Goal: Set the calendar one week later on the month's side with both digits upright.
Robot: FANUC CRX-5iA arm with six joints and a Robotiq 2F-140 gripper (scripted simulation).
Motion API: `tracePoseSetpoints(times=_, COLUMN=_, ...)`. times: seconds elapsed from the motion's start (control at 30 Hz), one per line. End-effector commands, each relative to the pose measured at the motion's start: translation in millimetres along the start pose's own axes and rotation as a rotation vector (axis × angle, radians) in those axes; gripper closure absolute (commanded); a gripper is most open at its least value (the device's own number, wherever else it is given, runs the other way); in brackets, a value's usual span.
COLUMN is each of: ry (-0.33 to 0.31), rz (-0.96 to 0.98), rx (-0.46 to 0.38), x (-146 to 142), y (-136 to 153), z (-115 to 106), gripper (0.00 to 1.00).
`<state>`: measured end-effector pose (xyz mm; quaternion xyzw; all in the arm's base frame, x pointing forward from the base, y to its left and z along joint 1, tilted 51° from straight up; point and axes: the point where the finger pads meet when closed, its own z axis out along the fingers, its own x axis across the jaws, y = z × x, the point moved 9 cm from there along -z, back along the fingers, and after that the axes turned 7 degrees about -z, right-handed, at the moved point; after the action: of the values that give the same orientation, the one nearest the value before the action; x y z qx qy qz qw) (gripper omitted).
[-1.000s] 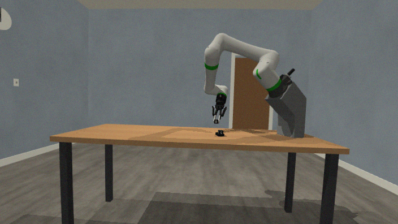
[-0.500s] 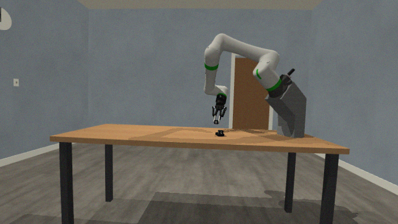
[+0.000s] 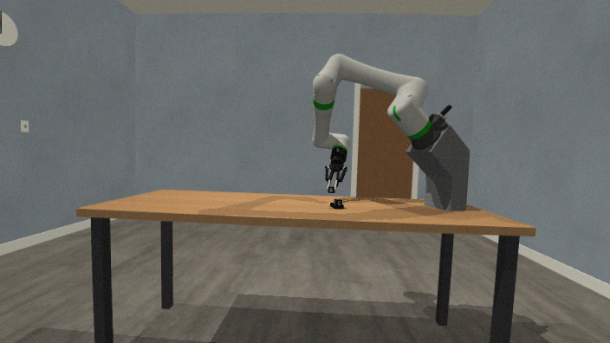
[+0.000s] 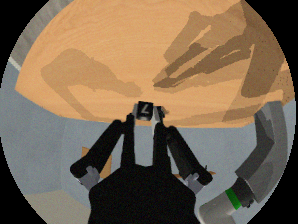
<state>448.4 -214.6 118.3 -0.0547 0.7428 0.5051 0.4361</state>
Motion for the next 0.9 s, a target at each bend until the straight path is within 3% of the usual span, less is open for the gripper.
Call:
tracePoseSetpoints(times=0.0, ry=0.000, rz=0.000, rx=0.000, x=0.3, y=-2.7, z=2.5, gripper=0.83)
tracePoseSetpoints(times=0.87, ry=0.000, rz=0.000, rx=0.000, x=3.2, y=-26.9, z=26.9, gripper=0.83)
